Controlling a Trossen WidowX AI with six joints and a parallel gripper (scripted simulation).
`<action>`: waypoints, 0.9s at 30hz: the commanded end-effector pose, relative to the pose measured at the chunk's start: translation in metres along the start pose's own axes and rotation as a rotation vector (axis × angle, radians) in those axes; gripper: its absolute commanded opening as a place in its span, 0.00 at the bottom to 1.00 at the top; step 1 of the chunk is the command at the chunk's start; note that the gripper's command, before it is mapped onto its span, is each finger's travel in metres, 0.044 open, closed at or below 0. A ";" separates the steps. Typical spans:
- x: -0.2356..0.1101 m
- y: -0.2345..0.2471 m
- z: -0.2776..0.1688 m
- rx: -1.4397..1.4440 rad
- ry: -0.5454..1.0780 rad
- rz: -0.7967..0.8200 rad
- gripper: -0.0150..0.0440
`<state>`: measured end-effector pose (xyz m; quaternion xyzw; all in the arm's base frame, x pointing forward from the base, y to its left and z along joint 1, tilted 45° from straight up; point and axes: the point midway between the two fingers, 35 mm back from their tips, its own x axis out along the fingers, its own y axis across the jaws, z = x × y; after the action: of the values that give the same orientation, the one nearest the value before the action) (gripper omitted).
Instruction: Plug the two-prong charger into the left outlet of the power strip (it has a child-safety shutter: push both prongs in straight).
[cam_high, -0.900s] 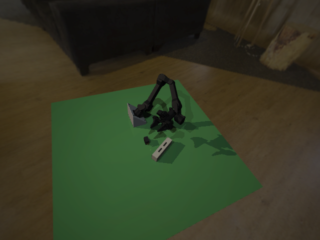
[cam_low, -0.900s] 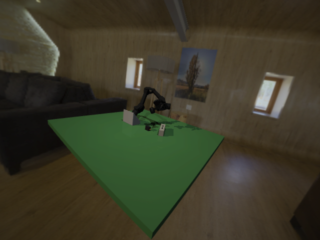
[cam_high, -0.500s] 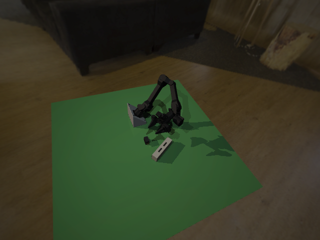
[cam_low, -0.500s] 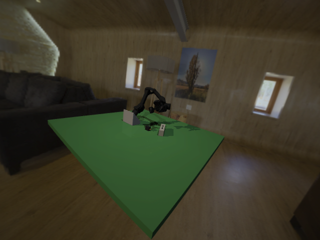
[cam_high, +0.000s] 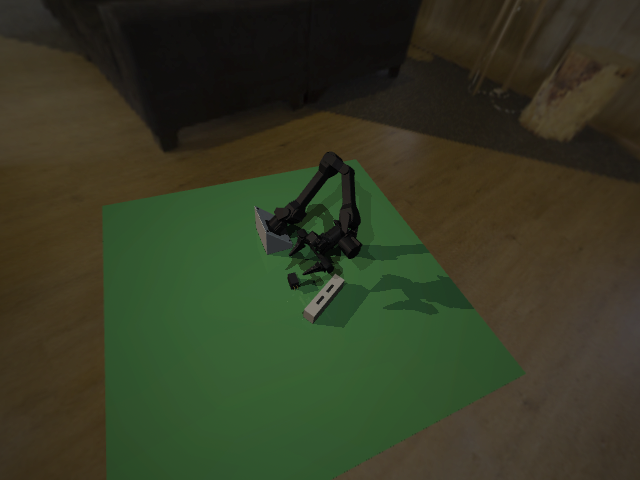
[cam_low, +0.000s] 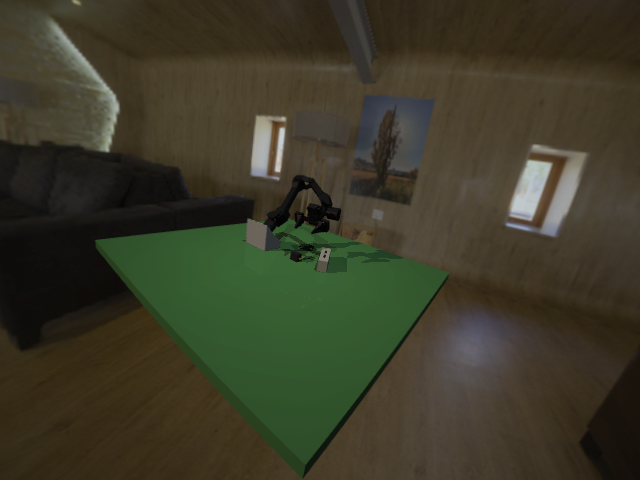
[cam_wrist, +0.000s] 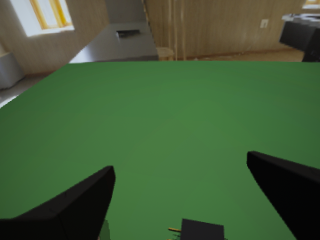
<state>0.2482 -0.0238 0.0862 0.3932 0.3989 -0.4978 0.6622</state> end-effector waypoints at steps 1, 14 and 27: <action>0.008 -0.004 -0.005 -0.100 0.061 -0.037 1.00; 0.026 -0.014 -0.017 -0.361 0.246 -0.088 1.00; 0.038 -0.023 -0.029 -0.595 0.451 -0.068 1.00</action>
<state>0.2314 -0.0172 0.0422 0.2789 0.6489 -0.3180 0.6325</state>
